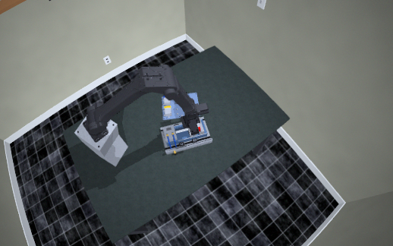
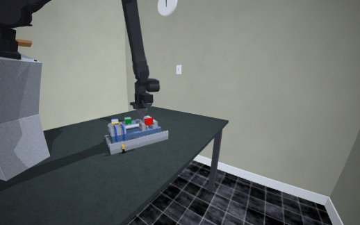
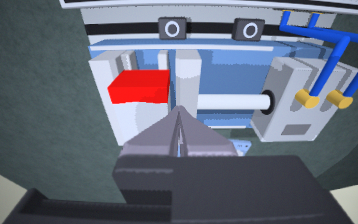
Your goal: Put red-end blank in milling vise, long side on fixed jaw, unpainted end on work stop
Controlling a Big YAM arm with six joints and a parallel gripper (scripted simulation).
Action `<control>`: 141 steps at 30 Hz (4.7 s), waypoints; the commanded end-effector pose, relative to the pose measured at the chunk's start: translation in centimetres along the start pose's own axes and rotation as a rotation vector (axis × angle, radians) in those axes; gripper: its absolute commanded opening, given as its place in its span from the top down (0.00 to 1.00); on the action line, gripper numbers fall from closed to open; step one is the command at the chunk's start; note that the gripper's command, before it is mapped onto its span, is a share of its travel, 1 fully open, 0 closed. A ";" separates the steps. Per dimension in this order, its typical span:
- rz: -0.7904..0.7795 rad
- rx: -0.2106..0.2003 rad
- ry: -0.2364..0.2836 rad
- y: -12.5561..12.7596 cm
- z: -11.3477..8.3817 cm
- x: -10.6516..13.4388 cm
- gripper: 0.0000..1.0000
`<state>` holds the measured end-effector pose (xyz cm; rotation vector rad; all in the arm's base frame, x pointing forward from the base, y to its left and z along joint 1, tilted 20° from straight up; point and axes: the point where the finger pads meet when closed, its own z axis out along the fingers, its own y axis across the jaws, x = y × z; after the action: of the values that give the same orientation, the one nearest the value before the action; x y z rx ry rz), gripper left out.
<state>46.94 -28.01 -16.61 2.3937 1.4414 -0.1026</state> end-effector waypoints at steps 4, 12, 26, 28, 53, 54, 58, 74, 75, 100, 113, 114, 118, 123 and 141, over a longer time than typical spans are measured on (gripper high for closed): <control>0.007 -0.036 0.001 0.9 -1.1 -0.6 1.00; 0.008 -0.037 0.000 0.5 -1.1 -0.6 1.00; 0.003 -0.022 0.002 0.0 -1.3 -0.4 1.00; 0.000 -0.014 0.002 -0.3 -1.6 -0.2 1.00; 0.004 -0.016 0.002 -0.3 -6.2 0.2 1.00; 0.000 -0.025 0.004 0.1 -6.5 0.4 1.00; 0.001 -0.017 0.003 -0.4 -7.0 0.3 1.00; 0.002 -0.014 0.002 -0.3 -7.1 0.1 1.00; 0.002 -0.014 0.002 -0.3 -7.1 0.1 1.00; -0.583 -0.003 0.002 1.4 -6.0 -1.7 1.00; -0.998 -0.014 -0.004 2.9 -6.4 -2.8 1.00; -1.069 -0.007 -0.003 2.9 -6.1 -3.5 1.00; -1.217 -0.002 0.000 3.0 -5.9 -3.9 1.00; -1.342 -0.006 -0.003 3.5 -6.1 -4.2 1.00; -1.583 -0.011 -0.007 3.9 -6.5 -4.1 1.00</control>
<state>46.81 -30.92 -8.89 0.7260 2.8184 -0.4346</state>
